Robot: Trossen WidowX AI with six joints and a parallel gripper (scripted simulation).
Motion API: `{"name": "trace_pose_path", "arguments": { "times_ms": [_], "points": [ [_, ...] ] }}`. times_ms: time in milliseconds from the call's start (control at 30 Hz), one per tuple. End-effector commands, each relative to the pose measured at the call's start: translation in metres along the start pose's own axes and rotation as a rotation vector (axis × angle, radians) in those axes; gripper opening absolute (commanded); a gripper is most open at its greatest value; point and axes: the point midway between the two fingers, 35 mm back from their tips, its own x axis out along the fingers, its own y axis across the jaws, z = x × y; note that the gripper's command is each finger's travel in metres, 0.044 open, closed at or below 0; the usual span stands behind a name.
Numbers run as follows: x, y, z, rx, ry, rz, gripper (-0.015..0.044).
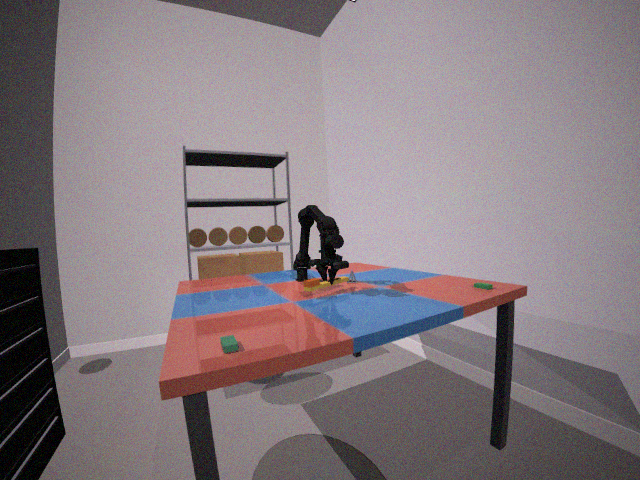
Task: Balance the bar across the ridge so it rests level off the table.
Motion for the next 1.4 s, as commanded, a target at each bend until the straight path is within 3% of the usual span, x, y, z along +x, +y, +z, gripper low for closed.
{"name": "trace_pose_path", "arguments": {
  "times_ms": [0, 900, 1367],
  "points": [
    [-0.015, -0.002, -0.001, 0.002, 0.003, -0.012, 0.0000],
    [-0.079, 0.004, 0.003, 0.006, 0.000, -0.014, 0.0000],
    [-0.080, -0.005, 0.055, 0.174, -0.006, -0.015, 0.0000]
  ]
}}
